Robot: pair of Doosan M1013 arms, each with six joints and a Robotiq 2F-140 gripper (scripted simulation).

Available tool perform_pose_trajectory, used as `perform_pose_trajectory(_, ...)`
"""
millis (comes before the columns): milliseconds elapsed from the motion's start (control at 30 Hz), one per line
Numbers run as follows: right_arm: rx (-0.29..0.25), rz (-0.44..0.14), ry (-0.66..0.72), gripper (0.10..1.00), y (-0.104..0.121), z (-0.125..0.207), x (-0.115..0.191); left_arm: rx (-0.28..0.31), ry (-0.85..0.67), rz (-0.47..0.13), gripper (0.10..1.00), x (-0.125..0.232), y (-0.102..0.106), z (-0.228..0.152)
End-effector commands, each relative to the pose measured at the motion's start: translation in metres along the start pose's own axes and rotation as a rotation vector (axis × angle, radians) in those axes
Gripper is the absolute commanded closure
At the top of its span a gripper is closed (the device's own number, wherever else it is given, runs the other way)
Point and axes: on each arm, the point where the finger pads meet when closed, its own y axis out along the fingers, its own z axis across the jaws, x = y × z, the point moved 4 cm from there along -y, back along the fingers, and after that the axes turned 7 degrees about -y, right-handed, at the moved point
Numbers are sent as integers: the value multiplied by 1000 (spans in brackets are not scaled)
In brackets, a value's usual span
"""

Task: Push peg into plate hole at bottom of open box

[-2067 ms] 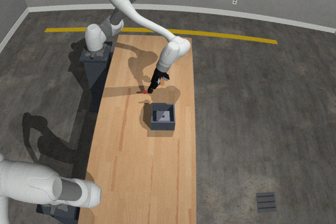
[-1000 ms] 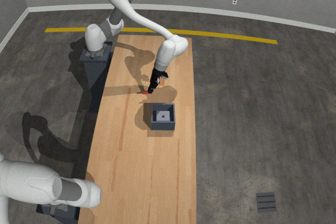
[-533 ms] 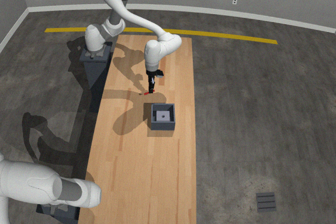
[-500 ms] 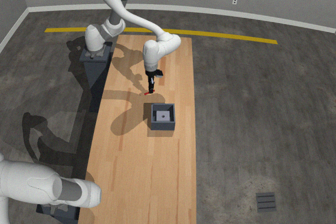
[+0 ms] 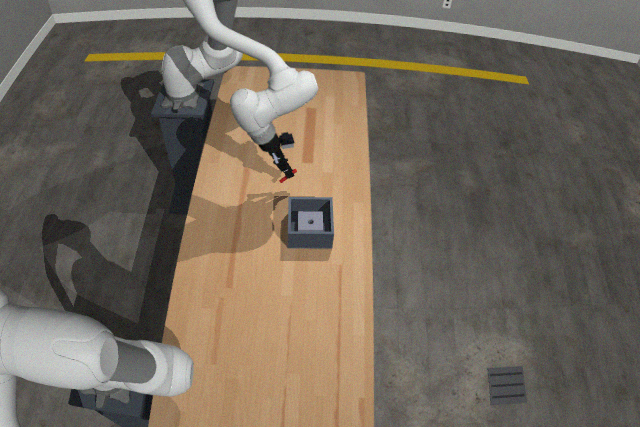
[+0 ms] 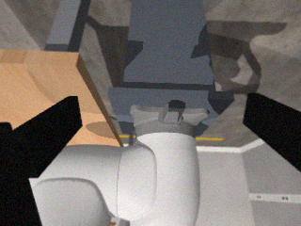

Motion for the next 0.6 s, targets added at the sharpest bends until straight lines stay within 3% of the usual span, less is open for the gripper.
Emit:
perform_pose_trajectory(0,0,1,0,98,0,0,0,9,-11,173,999,6,2,-3)
perform_pose_trajectory(67,0,1,0,98,0,0,0,17,-10,233,999,9,2,-3)
perform_pose_trajectory(133,0,1,0,98,0,0,0,17,-10,233,999,9,2,-3)
perform_pose_trajectory(567,0,1,0,98,0,0,0,61,-8,609,999,22,9,-4)
